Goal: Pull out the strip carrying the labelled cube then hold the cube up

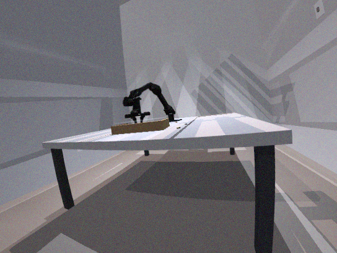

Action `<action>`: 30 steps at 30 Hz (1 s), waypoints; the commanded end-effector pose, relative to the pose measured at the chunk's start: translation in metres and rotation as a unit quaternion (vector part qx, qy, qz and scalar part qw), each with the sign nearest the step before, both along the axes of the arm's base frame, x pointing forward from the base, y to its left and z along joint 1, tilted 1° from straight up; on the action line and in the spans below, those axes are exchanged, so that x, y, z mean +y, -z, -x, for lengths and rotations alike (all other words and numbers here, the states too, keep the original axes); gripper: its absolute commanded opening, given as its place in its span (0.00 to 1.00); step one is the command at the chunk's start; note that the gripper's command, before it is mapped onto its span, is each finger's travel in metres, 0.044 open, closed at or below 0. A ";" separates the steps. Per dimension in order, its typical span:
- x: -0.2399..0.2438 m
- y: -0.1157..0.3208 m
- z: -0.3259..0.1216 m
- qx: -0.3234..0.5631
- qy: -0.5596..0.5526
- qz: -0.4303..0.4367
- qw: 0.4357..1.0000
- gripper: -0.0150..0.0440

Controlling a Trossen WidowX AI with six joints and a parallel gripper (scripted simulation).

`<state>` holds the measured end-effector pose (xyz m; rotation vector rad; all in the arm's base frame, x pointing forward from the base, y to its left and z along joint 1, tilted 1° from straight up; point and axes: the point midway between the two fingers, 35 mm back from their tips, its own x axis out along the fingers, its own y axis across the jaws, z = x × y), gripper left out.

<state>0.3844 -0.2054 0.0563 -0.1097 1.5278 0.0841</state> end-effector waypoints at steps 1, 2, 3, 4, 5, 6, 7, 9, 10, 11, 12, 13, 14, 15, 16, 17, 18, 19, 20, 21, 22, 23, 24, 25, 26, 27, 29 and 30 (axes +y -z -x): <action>0.007 -0.011 0.013 0.002 0.001 -0.001 1.000 0.25; 0.009 -0.013 0.017 0.002 0.001 -0.001 1.000 0.25; 0.010 -0.016 0.020 0.002 0.001 -0.002 1.000 0.25; 0.012 -0.018 0.023 0.003 0.002 -0.002 1.000 0.25; 0.014 -0.021 0.027 0.003 0.002 -0.002 1.000 0.25; 0.016 -0.023 0.030 0.003 0.002 -0.002 1.000 0.25; 0.018 -0.025 0.034 0.003 0.002 -0.002 1.000 0.25; 0.021 -0.030 0.041 0.004 0.002 -0.003 1.000 0.25; 0.023 -0.032 0.045 0.004 0.003 -0.003 1.000 0.25; 0.025 -0.033 0.048 0.004 0.003 -0.003 1.000 0.25; 0.026 -0.034 0.049 0.004 0.003 -0.003 1.000 0.25; 0.026 -0.034 0.050 0.004 0.003 -0.003 1.000 0.25; 0.026 -0.034 0.050 0.004 0.003 -0.003 1.000 0.25; 0.026 -0.034 0.050 0.004 0.003 -0.003 1.000 0.25; 0.026 -0.034 0.050 0.004 0.003 -0.003 1.000 0.25; 0.026 -0.035 0.050 0.004 0.003 -0.003 1.000 0.25; 0.027 -0.035 0.052 0.004 0.003 -0.003 1.000 0.25; 0.029 -0.035 0.054 0.005 0.003 -0.003 1.000 0.25; 0.030 -0.035 0.057 0.005 0.003 -0.003 1.000 0.25; 0.032 -0.035 0.060 0.005 0.003 -0.003 1.000 0.25; 0.033 -0.035 0.064 0.005 0.003 -0.004 1.000 0.25; 0.035 -0.035 0.067 0.005 0.003 -0.004 1.000 0.25; 0.037 -0.035 0.070 0.005 0.003 -0.004 1.000 0.25; 0.038 -0.035 0.073 0.005 0.003 -0.004 1.000 0.25; 0.040 -0.035 0.076 0.006 0.003 -0.004 1.000 0.25; 0.042 -0.035 0.079 0.006 0.003 -0.004 1.000 0.25; 0.045 -0.035 0.086 0.006 0.003 -0.004 1.000 0.25; 0.047 -0.034 0.089 0.006 0.003 -0.004 1.000 0.25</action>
